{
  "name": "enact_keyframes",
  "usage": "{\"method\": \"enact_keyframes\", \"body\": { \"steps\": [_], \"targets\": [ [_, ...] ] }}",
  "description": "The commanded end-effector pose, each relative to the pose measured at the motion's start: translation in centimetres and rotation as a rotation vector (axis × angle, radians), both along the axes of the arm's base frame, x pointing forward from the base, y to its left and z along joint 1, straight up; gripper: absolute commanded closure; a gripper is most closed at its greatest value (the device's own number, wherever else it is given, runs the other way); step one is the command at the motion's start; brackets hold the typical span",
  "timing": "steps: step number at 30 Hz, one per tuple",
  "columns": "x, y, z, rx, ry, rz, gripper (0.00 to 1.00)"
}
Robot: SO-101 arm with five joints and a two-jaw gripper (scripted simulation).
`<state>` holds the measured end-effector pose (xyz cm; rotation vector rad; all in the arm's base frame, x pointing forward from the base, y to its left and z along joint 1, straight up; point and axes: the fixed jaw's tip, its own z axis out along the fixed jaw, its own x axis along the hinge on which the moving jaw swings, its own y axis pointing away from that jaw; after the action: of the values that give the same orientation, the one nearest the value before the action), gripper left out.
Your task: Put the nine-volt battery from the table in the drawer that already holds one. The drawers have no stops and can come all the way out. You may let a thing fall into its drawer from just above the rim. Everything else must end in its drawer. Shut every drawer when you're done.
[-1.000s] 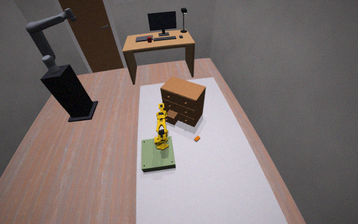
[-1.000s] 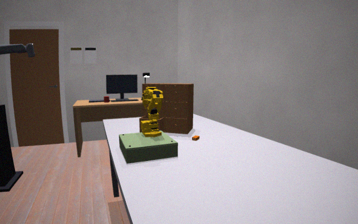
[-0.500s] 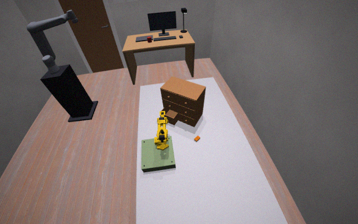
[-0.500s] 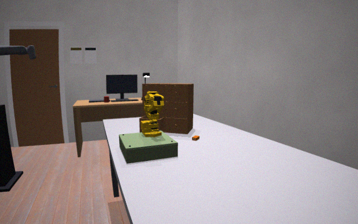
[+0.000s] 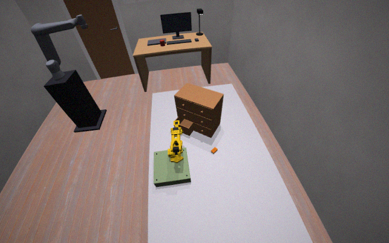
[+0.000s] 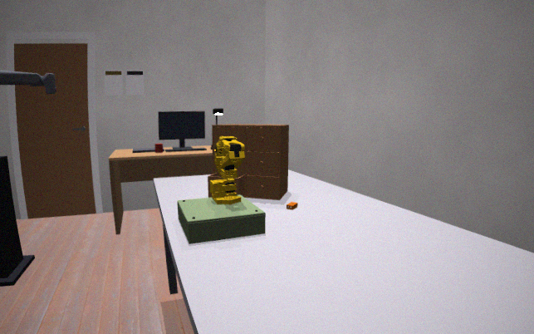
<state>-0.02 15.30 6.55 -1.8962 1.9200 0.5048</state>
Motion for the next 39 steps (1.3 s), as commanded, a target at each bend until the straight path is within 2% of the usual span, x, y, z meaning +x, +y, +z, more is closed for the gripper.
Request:
{"method": "enact_keyframes", "body": {
  "steps": [1,15,17,32,34,39],
  "targets": [
    [0.09,-0.33,-0.37,-0.018,-0.015,0.021,0.79],
    [-0.02,-0.56,-0.50,-0.026,-0.188,0.328,0.79],
    [-0.02,-0.56,-0.50,-0.026,-0.188,0.328,0.79],
    [-0.05,-0.77,-0.62,-0.032,-0.374,0.656,0.79],
    [-0.05,-0.77,-0.62,-0.032,-0.374,0.656,0.79],
    [-0.04,-0.83,-0.65,-0.034,-0.436,0.765,0.79]
  ]
}}
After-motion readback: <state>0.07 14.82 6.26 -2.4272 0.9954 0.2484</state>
